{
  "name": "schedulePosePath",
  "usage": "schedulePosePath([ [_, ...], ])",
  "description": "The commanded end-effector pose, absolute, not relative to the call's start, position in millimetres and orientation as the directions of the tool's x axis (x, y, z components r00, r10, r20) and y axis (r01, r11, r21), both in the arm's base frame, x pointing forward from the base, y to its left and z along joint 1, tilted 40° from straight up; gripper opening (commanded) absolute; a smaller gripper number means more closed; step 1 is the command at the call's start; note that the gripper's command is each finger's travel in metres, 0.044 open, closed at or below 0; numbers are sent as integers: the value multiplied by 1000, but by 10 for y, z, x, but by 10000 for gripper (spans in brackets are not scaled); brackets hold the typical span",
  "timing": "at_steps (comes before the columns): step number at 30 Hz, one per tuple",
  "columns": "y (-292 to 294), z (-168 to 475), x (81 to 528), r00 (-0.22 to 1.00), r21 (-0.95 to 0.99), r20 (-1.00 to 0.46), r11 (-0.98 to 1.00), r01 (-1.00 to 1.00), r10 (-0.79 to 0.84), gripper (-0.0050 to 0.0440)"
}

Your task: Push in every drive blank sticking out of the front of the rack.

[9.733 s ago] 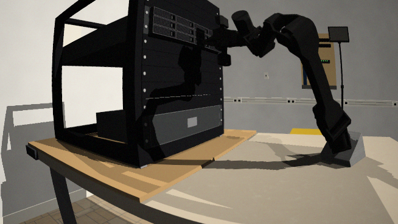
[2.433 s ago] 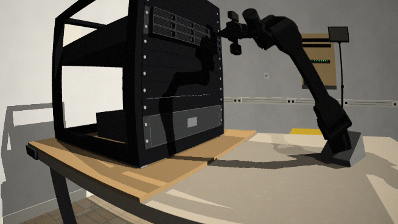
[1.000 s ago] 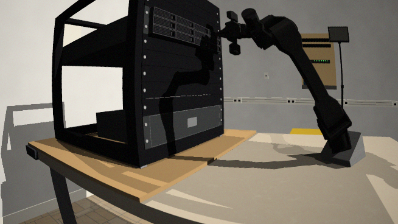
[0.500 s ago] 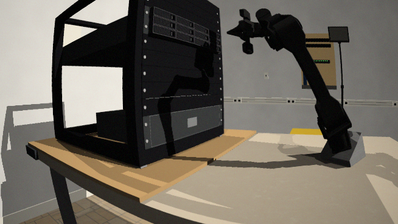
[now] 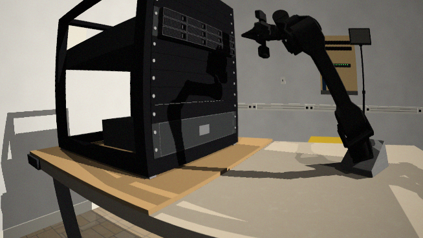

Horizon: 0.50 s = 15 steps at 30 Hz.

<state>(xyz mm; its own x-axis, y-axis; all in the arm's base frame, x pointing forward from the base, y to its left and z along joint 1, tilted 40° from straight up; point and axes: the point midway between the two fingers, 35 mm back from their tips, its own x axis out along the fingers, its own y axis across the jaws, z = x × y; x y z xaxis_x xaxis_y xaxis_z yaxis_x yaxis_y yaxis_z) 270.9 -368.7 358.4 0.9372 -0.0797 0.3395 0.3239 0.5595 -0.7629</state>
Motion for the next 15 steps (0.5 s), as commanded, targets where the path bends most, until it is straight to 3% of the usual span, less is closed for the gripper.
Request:
schedulePosePath([
  [1,-3605,3581,2711,935,-769,346,549,328,-74,-50],
  [15,-3508,3483,2892,935,-769,346,549,328,-74,-50],
])
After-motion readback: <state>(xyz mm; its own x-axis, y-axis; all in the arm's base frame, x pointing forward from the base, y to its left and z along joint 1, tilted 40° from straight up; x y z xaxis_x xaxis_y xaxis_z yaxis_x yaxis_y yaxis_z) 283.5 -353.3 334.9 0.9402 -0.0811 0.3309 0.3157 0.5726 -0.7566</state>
